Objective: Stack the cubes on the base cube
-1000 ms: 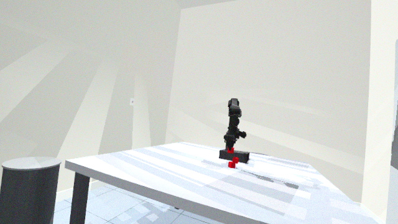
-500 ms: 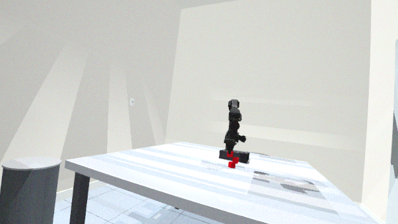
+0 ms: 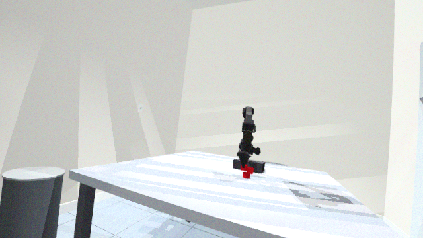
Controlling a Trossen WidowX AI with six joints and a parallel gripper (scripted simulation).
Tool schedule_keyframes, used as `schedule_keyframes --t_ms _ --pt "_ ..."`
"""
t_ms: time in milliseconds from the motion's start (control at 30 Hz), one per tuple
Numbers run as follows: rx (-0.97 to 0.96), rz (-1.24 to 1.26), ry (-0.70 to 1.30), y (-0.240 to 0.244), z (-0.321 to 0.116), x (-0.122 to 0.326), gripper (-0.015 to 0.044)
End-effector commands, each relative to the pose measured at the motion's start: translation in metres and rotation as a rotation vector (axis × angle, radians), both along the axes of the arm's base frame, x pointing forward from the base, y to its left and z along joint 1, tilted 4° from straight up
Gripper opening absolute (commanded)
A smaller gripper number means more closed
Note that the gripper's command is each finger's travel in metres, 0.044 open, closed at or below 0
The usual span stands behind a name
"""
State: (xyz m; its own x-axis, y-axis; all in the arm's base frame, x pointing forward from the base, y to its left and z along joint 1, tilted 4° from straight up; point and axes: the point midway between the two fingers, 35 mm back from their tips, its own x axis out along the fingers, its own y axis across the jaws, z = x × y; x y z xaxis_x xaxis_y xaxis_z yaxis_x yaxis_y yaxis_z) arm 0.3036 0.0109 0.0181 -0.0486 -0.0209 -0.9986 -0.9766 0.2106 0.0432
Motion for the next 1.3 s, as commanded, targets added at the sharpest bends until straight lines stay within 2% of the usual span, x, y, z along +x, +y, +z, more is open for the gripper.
schedule_keyframes --t_ms 0,800,933,1267 --pt "0.01 -0.017 0.0 0.0 -0.008 0.0 0.0105" --pt "0.009 -0.019 0.0 0.0 -0.009 -0.001 0.0105" --pt "0.009 -0.019 0.0 0.0 -0.009 -0.001 0.0205" --pt "0.006 -0.014 0.0 0.0 0.001 0.0 0.0205"
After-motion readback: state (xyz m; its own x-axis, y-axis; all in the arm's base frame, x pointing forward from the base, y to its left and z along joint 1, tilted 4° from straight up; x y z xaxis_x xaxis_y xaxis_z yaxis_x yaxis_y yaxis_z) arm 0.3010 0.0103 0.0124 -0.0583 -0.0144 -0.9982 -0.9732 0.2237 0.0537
